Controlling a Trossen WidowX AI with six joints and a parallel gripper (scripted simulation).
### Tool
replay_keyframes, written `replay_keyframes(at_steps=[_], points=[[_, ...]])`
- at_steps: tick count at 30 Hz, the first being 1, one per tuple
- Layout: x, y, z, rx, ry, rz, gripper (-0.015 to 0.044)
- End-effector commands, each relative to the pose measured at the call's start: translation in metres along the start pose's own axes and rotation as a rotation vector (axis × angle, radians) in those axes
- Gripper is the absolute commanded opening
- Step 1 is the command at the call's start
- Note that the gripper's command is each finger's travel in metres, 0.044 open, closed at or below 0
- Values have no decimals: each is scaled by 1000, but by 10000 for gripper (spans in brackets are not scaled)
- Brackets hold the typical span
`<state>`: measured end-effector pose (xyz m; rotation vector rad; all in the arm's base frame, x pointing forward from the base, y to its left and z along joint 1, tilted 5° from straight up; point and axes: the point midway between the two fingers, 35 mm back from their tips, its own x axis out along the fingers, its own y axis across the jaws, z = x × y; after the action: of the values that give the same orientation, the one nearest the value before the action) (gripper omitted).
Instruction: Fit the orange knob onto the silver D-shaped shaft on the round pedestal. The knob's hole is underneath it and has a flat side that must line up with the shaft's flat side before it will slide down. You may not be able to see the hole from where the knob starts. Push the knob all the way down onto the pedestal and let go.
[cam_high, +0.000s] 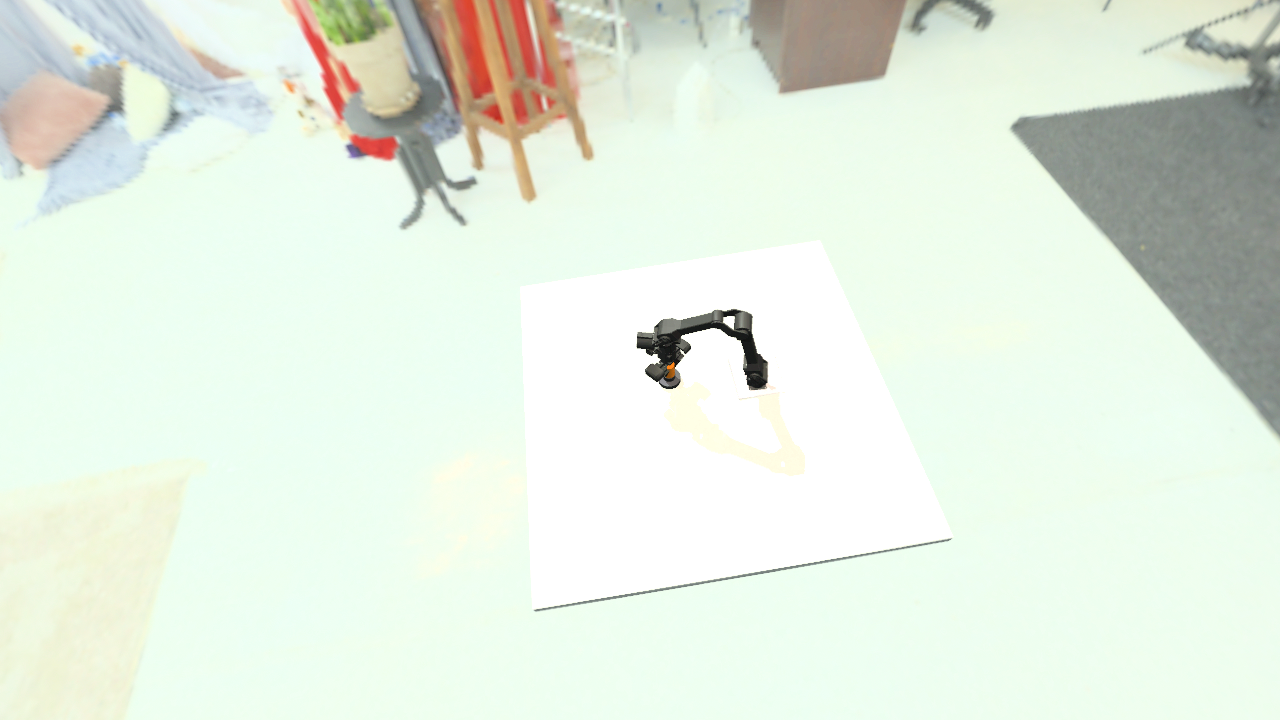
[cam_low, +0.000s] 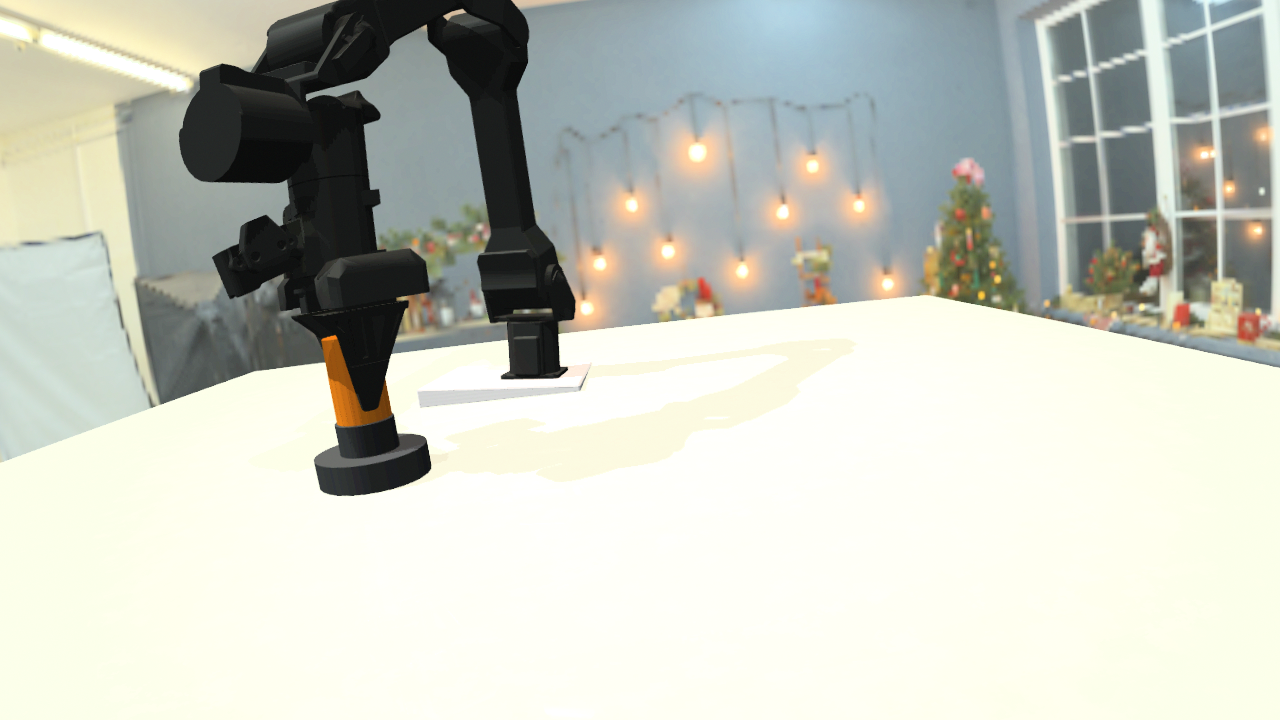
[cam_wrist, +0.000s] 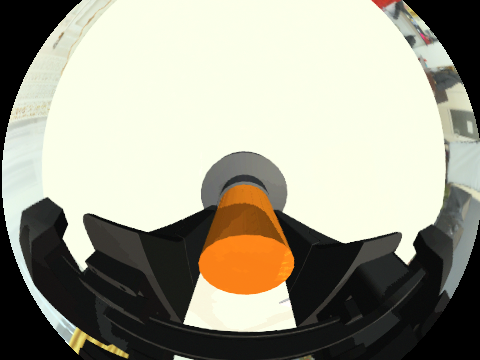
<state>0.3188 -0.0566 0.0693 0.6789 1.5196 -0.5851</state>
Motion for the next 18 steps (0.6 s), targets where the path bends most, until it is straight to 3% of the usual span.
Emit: replay_keyframes(at_steps=[1,15,18], points=[[-1,0,0,0,0,0,53],[-1,0,0,0,0,0,420],[-1,0,0,0,0,0,440]])
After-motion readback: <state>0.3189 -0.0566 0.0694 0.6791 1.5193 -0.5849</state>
